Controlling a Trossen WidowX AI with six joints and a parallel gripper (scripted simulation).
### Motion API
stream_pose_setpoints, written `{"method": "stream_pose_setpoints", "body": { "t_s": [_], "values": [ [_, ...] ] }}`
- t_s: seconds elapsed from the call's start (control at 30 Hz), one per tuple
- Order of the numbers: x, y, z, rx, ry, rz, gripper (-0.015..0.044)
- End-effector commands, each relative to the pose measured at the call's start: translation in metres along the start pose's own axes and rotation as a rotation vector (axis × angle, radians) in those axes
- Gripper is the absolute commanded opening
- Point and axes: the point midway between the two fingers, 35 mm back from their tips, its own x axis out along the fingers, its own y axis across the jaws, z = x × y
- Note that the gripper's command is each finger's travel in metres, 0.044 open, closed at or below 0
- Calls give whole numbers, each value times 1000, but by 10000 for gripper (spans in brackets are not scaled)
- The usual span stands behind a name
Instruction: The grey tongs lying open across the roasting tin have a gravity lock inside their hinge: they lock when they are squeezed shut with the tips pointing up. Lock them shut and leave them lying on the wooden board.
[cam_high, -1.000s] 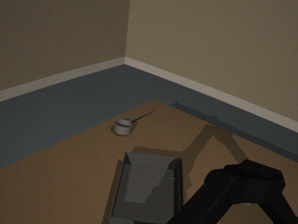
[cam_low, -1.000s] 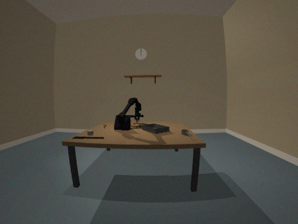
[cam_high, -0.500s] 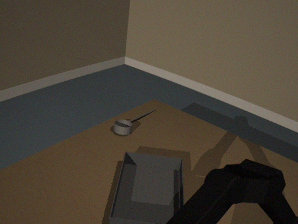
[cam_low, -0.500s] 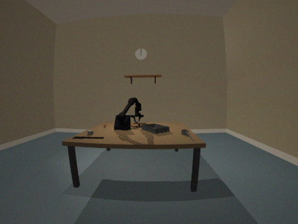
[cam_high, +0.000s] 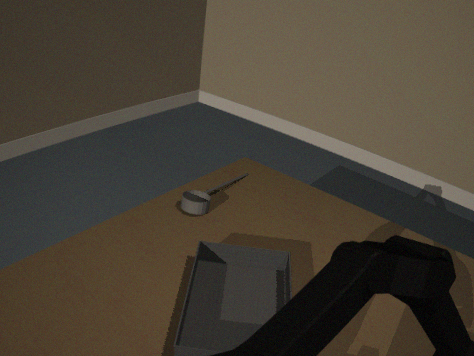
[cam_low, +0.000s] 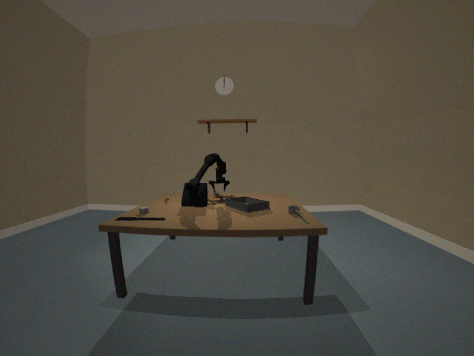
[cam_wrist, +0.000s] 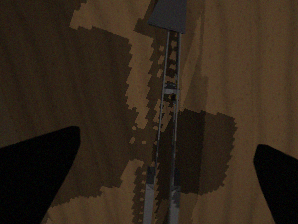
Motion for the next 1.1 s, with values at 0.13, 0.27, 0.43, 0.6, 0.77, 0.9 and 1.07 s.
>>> {"method": "stream_pose_setpoints", "body": {
  "t_s": [0.13,0.27,0.43,0.6,0.77,0.9,1.07],
  "values": [
    [-74,25,100,8,1,10,440],
    [-86,27,121,8,-2,9,440],
    [-86,27,121,8,-2,9,440],
    [-103,27,120,11,4,12,440],
    [-134,24,118,18,14,16,440],
    [-134,24,118,18,14,16,440],
    [-134,24,118,18,14,16,440]
  ]
}}
